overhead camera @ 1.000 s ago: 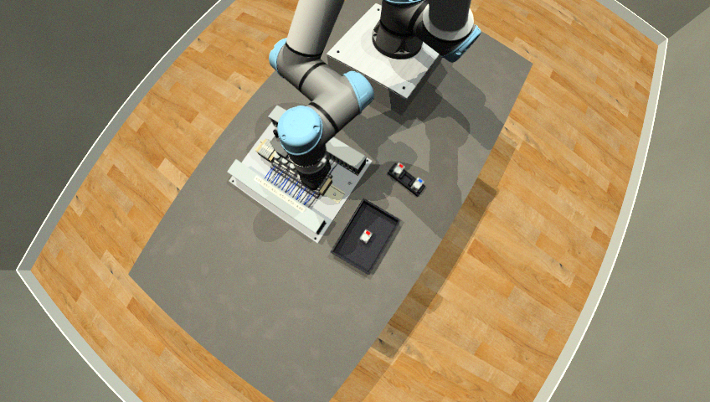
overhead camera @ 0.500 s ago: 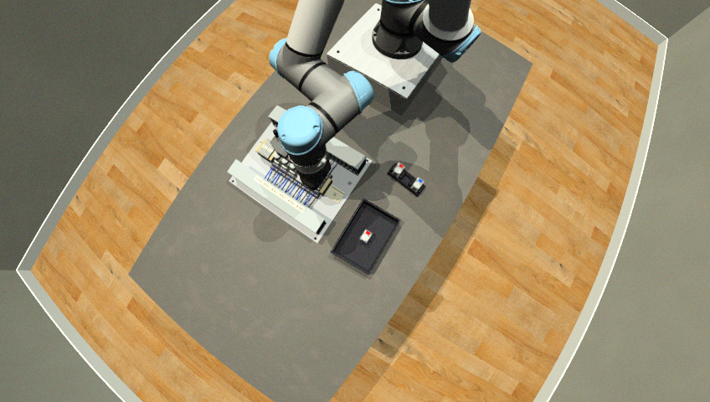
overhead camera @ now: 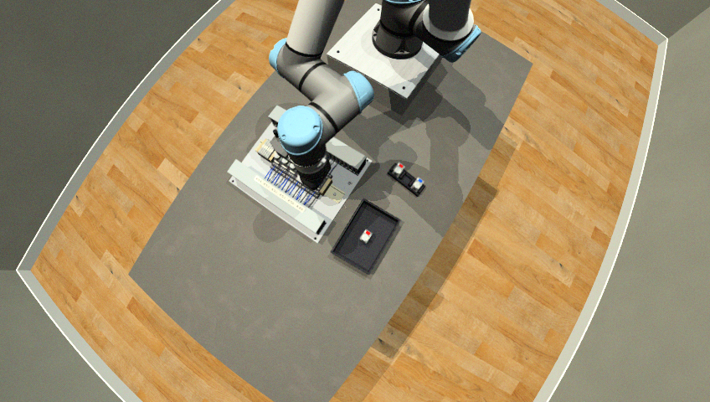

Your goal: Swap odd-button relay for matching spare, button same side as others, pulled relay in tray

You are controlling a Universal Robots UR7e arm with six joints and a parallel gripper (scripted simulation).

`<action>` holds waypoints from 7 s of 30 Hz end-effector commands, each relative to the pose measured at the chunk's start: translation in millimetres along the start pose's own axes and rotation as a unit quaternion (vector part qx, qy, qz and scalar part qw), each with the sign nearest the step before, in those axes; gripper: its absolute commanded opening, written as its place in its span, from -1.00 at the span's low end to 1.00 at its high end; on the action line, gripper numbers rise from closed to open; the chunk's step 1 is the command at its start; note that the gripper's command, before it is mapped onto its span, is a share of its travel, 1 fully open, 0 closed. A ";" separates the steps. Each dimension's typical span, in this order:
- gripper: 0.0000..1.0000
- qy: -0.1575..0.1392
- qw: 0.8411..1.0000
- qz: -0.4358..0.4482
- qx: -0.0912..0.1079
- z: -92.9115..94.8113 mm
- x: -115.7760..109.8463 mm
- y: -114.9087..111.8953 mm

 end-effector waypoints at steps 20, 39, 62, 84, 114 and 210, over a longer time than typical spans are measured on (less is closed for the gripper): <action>1.00 0.000 1.000 0.000 0.001 -2.1 0.1 -0.4; 1.00 -0.001 1.000 0.000 0.000 -7.6 0.2 -0.5; 1.00 -0.001 1.000 0.000 0.000 -12.4 0.2 -0.5; 1.00 -0.001 1.000 0.000 0.000 -16.3 0.2 -0.5; 1.00 -0.001 1.000 0.000 0.000 -24.3 0.2 -0.5; 1.00 -0.001 1.000 0.000 0.000 -72.0 0.3 -0.4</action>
Point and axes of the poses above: the point where the finger pads meet when closed, its own z axis out along the fingers, its own y axis across the jaws, x = y × z, the point moved 9 cm from there along -z, back along the fingers, and after that the axes turned 7 degrees about z, right-handed, at the moved point
